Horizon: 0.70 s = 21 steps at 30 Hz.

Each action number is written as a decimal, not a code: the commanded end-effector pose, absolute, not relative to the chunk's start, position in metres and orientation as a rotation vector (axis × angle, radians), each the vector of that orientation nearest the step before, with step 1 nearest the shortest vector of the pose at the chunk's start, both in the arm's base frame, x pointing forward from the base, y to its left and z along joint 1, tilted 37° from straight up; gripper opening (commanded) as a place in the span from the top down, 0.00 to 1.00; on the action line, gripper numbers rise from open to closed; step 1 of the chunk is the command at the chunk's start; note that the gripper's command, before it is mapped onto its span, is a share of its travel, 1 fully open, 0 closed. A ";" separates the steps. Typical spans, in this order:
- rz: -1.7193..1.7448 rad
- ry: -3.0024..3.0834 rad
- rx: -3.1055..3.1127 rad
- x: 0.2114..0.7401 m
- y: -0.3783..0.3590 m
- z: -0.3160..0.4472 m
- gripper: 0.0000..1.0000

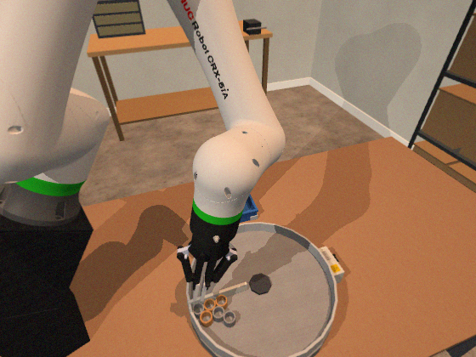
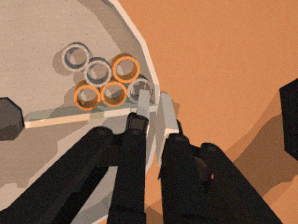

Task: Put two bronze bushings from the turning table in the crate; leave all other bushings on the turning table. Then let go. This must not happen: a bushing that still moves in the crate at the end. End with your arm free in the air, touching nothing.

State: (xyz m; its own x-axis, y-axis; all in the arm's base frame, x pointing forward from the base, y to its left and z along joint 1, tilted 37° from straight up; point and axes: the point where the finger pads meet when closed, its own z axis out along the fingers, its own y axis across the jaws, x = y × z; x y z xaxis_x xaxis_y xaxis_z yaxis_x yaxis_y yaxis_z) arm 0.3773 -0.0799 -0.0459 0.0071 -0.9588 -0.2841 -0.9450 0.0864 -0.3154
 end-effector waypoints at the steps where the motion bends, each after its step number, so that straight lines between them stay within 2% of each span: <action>1: 0.006 2.081 -1.854 0.372 -0.081 -0.053 0.94; 21: -0.058 2.582 -1.661 0.387 -0.087 -0.062 0.94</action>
